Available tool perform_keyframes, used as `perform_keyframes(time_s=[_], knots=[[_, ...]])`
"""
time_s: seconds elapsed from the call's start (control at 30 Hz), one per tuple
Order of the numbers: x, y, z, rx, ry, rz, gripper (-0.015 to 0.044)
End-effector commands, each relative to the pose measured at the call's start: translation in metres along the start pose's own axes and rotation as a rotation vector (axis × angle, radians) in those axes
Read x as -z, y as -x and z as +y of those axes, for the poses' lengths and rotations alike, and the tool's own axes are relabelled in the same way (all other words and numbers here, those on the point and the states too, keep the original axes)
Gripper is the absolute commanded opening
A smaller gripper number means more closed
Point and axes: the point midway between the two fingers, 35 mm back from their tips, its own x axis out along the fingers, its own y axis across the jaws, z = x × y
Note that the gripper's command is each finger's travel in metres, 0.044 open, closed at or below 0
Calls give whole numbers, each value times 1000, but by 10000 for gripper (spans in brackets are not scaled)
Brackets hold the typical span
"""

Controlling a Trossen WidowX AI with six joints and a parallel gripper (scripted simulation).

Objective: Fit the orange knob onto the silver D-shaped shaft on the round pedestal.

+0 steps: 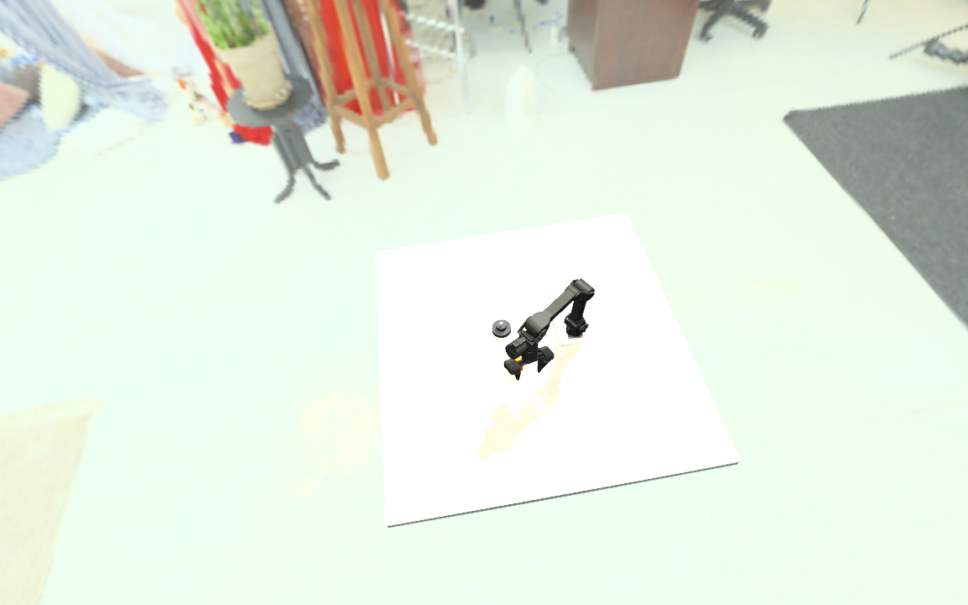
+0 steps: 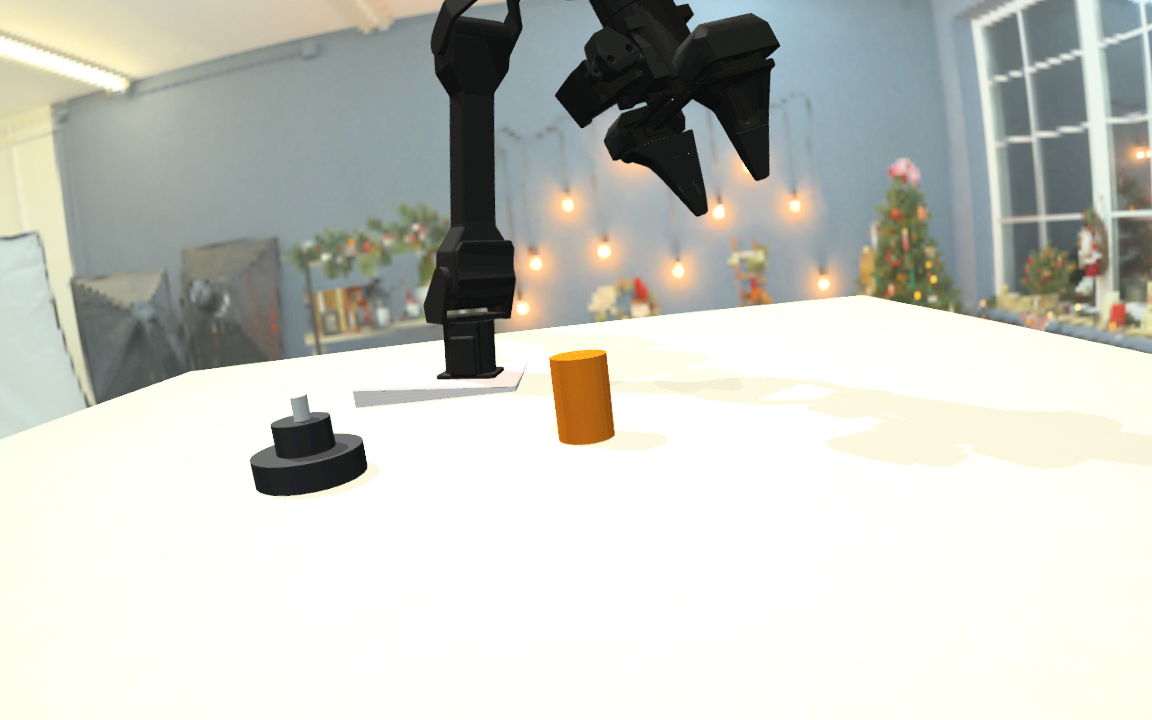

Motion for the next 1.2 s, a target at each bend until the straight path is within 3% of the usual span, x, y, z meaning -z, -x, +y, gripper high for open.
perform_keyframes(time_s=[0.0,0.17,0.33,0.47,0.7,1.17], knots=[[-66,-2,-9,87,-93,-166,440],[-116,3,-29,181,-167,-284,440],[-116,1,-29,181,-167,-284,440],[-124,-29,-34,180,-167,-284,440],[-128,-44,-36,180,-167,-284,440],[-133,-62,-37,180,-167,-284,440]])
